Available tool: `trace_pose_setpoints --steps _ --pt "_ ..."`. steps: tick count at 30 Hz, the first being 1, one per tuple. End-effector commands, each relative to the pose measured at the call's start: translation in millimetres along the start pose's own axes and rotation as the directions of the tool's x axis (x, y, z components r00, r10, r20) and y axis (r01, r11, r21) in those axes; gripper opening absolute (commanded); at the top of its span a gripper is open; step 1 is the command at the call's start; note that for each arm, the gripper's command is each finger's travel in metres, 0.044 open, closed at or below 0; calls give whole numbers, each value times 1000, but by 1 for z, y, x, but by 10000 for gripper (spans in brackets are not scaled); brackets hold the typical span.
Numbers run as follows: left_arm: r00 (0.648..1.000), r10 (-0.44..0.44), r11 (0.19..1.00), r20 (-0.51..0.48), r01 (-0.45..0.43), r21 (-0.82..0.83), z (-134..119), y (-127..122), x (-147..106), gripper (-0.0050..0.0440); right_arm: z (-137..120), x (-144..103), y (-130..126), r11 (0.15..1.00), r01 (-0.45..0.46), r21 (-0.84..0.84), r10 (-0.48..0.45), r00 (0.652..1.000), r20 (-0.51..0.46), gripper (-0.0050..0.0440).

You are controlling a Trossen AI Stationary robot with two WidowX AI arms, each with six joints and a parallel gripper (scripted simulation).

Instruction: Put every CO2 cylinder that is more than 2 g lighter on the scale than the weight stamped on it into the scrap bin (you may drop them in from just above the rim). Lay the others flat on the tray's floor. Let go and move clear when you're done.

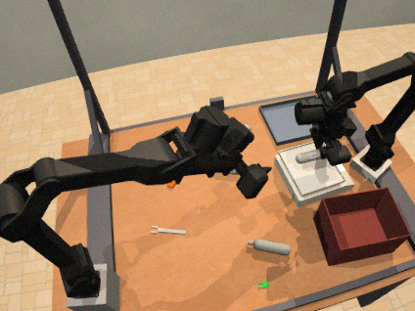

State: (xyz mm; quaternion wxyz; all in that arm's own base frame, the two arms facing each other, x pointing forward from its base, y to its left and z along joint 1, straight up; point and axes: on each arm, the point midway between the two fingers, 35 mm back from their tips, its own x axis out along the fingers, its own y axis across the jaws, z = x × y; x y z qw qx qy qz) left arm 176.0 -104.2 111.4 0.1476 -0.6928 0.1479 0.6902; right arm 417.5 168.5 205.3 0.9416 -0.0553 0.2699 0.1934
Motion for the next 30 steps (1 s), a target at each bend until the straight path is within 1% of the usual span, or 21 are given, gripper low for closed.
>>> trace_pose_setpoints --steps 1,5,8,11,13,15,17,20,23,25,28,30 --pt "999 4 1000 -33 -4 3 -4 0 -20 -3 9 -5 -1 1000 4 1 -4 1000 23 440" --pt "1000 4 1000 -31 -4 3 -4 0 -24 -5 9 -5 -1 1000 4 1 -4 1000 23 440" --pt "1000 3 1000 -21 -3 -6 -7 5 -22 -27 9 -5 -1 1000 4 1 -4 1000 23 440" --pt "1000 0 1000 -29 -1 -22 -14 17 -21 -50 11 -2 -1 1000 6 3 -6 1000 23 440" --pt "999 0 999 -36 -2 -37 -20 30 -21 -50 13 0 2 1000 0 -1 0 1000 22 440" --pt "999 2 998 -43 -5 -57 -26 47 -20 -50 18 7 7 1000 -9 -7 9 1000 22 440" --pt "999 2 998 -43 -5 -57 -26 47 -20 -50 18 7 7 1000 -9 -7 9 1000 22 440" --pt "999 10 997 -51 -13 -75 -34 86 -17 -50 33 27 24 999 -39 -25 39 999 23 440" --pt "999 18 997 -49 -21 -70 -34 132 -11 -50 48 54 48 996 -76 -49 78 997 23 440" --pt "999 25 997 -43 -27 -66 -30 160 -6 -50 43 76 66 993 -102 -64 101 995 -6 440" --pt "999 29 998 -37 -31 -52 -19 197 1 -50 38 99 88 988 -132 -82 129 991 -33 440" --pt "999 31 998 -33 -32 -45 -11 216 5 -50 35 113 101 985 -148 -92 145 988 -46 440"
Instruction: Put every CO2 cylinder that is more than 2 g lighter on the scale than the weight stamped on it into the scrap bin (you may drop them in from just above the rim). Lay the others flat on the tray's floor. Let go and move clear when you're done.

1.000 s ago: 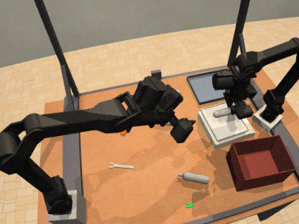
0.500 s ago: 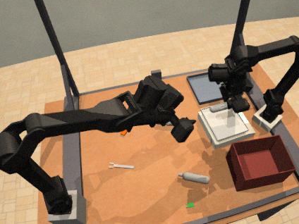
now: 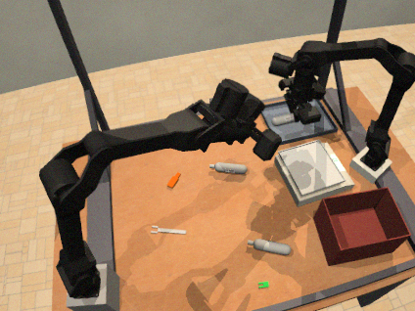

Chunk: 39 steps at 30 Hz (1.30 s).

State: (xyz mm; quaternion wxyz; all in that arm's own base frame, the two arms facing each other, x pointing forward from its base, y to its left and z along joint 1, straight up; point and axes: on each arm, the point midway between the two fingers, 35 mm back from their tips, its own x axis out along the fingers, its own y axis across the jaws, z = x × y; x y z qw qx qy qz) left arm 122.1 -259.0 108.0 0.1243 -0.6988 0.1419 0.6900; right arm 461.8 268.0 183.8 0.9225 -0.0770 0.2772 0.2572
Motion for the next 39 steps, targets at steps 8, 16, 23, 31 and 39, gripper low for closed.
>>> trace_pose_setpoints --steps 8,16,23,31,39 --pt "1000 12 1000 -8 -12 19 41 107 19 -50 15 77 61 995 -81 -54 80 997 -24 440" --pt "1000 12 999 2 -12 39 84 150 35 -50 25 110 102 988 -129 -86 130 992 5 440" --pt "1000 -4 999 8 4 41 89 150 46 -50 41 110 106 988 -130 -88 135 990 44 440" --pt "1000 -15 999 12 14 40 90 146 64 -50 41 110 106 987 -132 -88 136 990 44 440" --pt "1000 9 999 4 -9 40 89 150 56 -50 48 105 106 987 -132 -88 137 989 58 440"
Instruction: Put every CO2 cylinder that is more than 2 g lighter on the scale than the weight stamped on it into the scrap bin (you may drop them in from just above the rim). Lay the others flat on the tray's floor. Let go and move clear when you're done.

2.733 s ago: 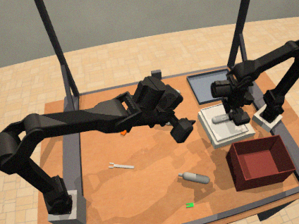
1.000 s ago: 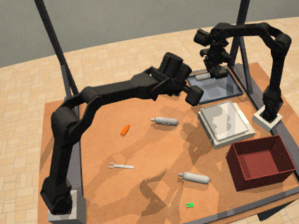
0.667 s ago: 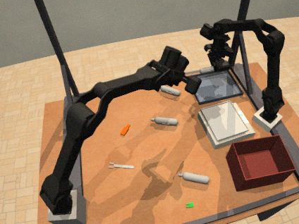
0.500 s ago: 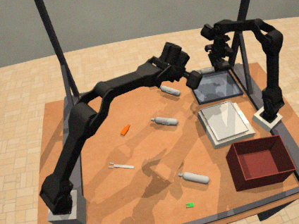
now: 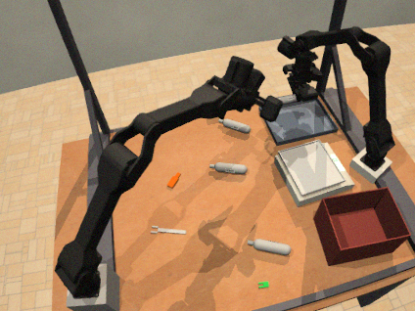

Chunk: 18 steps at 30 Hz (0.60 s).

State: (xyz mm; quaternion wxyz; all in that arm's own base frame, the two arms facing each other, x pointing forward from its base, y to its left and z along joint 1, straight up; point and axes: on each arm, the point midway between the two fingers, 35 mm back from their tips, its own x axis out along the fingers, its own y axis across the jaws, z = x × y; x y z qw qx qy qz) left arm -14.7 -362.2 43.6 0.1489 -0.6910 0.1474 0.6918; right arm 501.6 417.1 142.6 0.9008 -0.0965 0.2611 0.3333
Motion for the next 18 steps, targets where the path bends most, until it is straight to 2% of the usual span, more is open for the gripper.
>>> trace_pose_setpoints --steps 1,9,14,18 --pt "999 32 999 -16 -32 -3 -1 5 -10 -50 21 -10 -2 1000 5 2 -6 999 45 440" --pt "999 30 1000 -15 -30 -3 0 0 -4 -50 19 -11 -2 1000 3 1 -3 999 40 440" --pt "1000 8 1000 -7 -8 -3 2 -4 15 -50 19 -11 -2 1000 3 1 -3 999 40 440" --pt "1000 8 1000 -7 -8 -3 1 -3 19 -50 19 -11 -2 1000 3 1 -3 999 40 440"
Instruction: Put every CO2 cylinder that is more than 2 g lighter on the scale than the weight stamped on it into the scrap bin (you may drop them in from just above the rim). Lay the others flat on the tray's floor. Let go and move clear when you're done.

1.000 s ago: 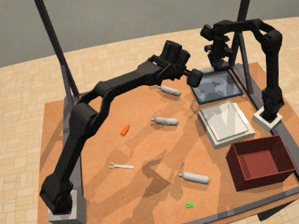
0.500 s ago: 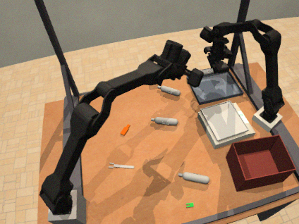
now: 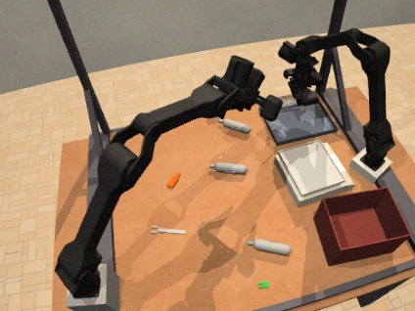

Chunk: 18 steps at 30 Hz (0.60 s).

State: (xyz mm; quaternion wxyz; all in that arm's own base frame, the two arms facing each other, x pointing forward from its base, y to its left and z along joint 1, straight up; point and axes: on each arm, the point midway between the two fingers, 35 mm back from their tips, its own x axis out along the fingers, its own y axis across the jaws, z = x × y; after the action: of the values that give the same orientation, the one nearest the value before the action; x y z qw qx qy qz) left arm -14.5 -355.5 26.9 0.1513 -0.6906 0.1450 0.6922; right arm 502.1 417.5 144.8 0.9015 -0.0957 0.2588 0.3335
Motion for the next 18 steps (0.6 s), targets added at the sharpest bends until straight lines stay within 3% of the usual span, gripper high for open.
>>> trace_pose_setpoints --steps 1,18 --pt "1000 15 1000 -9 -15 -3 -1 3 4 -50 17 -10 -2 1000 3 1 -3 999 34 440" --pt "999 41 999 -20 -41 -3 -6 15 -2 -50 17 -10 -2 1000 3 1 -3 999 34 440"
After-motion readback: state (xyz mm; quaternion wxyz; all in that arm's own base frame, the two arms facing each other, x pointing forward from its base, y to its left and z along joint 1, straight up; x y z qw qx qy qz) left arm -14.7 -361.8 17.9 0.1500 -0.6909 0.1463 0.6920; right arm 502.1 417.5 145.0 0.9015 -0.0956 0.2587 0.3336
